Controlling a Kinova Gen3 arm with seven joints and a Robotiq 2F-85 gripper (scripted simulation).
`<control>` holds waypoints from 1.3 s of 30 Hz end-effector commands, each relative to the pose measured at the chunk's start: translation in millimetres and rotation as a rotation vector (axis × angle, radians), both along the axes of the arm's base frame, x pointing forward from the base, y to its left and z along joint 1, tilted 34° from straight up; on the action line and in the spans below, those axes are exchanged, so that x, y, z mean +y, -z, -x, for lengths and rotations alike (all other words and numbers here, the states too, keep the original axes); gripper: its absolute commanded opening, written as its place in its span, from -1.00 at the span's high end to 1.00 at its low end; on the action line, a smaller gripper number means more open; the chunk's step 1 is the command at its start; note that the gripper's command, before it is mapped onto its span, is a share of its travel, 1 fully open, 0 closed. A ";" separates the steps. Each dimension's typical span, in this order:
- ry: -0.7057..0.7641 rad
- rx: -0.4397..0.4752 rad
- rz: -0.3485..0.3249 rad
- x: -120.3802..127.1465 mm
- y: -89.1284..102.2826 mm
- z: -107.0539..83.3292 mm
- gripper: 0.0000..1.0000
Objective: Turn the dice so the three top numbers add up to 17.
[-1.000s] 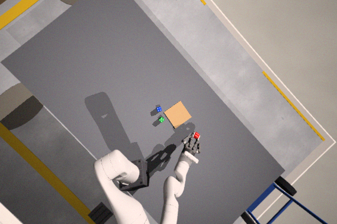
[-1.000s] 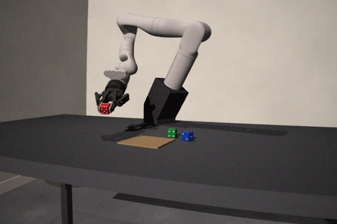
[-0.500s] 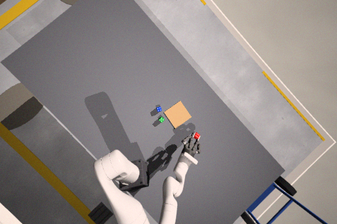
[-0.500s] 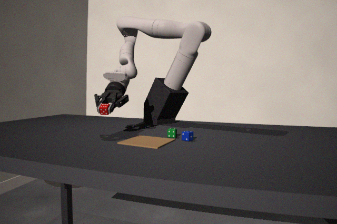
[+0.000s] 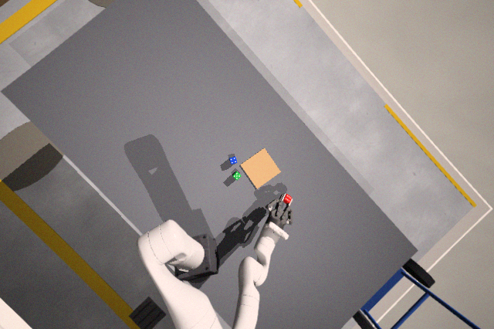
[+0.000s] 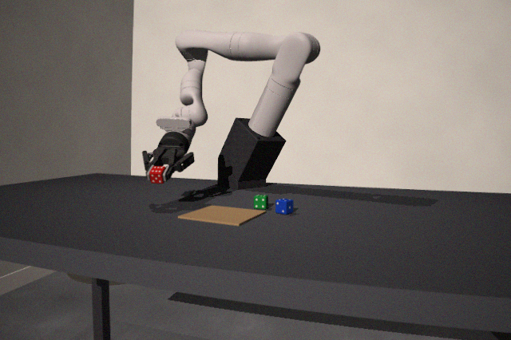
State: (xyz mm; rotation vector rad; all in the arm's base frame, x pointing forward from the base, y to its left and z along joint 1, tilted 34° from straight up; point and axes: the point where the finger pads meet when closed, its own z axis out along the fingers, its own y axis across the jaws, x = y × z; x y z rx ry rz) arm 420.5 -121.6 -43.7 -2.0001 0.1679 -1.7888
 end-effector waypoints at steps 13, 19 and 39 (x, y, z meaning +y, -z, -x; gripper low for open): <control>-0.002 -0.001 -0.010 21.0 33.1 -14.2 0.47; -0.002 -0.001 -0.010 23.4 37.6 -15.9 0.47; -0.002 -0.001 -0.010 23.5 37.7 -15.9 0.47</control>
